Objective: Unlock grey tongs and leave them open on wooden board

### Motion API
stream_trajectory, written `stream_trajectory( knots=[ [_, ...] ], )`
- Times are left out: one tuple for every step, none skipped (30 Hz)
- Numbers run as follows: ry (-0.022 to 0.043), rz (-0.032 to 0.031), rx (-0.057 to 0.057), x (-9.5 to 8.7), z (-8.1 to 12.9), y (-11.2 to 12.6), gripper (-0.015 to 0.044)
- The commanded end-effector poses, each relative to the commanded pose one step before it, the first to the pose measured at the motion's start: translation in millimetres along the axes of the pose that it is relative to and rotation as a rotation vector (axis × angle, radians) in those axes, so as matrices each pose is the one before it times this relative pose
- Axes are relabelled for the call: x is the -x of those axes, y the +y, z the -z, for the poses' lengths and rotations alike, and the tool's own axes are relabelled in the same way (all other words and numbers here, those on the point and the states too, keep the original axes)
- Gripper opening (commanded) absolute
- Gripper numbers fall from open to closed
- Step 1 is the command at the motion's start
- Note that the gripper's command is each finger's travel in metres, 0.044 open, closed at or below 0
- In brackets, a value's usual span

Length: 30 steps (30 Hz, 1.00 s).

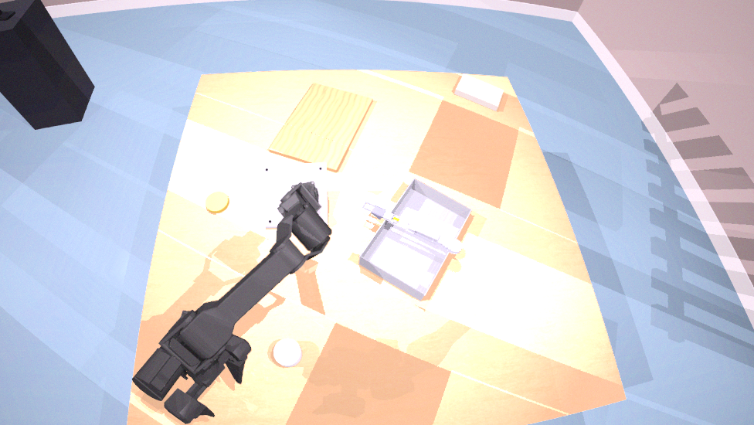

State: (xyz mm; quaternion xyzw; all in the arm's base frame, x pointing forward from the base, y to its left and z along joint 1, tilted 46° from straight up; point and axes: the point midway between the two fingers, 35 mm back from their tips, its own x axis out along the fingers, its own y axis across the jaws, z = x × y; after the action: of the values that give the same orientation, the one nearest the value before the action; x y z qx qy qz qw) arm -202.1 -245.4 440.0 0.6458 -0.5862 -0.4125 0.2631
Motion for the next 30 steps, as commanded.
stream_trajectory(
  knots=[
    [0.00155,0.00196,0.0065,-0.80,0.60,-0.48,0.0374],
    [0.00312,0.00388,0.0130,-1.60,1.20,-0.95,0.0347],
    [0.00478,0.00578,0.0196,-2.40,1.83,-1.41,0.0321],
    [0.00644,0.00748,0.0258,-3.15,2.47,-1.82,0.0295],
    [0.01858,0.01826,0.0168,-6.32,4.76,-4.55,0.0269],
    [0.01762,0.01720,0.0190,-6.10,4.71,-4.29,0.0260],
    [0.01368,0.01377,0.0277,-5.31,4.32,-3.52,0.0260],
    [0.01191,0.01264,0.0454,-5.55,4.86,-3.37,0.0260],
    [0.01399,0.01370,0.0525,-6.25,5.75,-3.62,0.0260],
    [0.01644,0.01461,0.0594,-6.96,6.75,-3.78,0.0260],
    [0.01884,0.01501,0.0656,-7.55,7.73,-3.77,0.0260],
    [0.02277,0.01596,0.0764,-8.61,9.34,-3.85,0.0260],
    [0.02463,0.01490,0.0800,-8.82,10.11,-3.33,0.0260],
    [0.02558,0.01316,0.0808,-8.72,10.51,-2.61,0.0260],
    [0.02666,0.01144,0.0824,-8.70,10.96,-1.85,0.0260],
    [0.02728,0.00950,0.0831,-8.56,11.21,-1.03,0.0260],
    [0.02749,0.00754,0.0828,-8.34,11.25,-0.21,0.0260],
    [0.03586,0.00383,0.0841,-7.14,13.37,0.81,0.0260],
    [0.03547,0.00241,0.0871,-7.27,13.16,1.53,0.0260],
    [0.03184,0.00415,0.0929,-7.79,11.86,1.46,0.0260],
    [0.03040,0.00305,0.0932,-7.69,11.23,2.10,0.0260],
    [0.02248,0.00094,0.0698,-5.67,8.16,2.26,0.0260],
    [0.02147,-0.00007,0.0680,-5.42,7.72,2.65,0.0260],
    [0.02048,-0.00063,0.0677,-5.28,7.30,2.97,0.0260],
    [0.01983,-0.00100,0.0690,-5.26,7.00,3.29,0.0260],
    [0.01925,-0.00142,0.0698,-5.22,6.70,3.60,0.0260],
    [0.01866,-0.00215,0.0687,-5.09,6.35,3.90,0.0260],
    [0.01836,-0.00294,0.0681,-5.02,6.10,4.22,0.0260],
    [0.01789,-0.00375,0.0671,-4.90,5.78,4.52,0.0260],
    [0.01725,-0.00451,0.0656,-4.74,5.41,4.77,0.0260]
  ],
)
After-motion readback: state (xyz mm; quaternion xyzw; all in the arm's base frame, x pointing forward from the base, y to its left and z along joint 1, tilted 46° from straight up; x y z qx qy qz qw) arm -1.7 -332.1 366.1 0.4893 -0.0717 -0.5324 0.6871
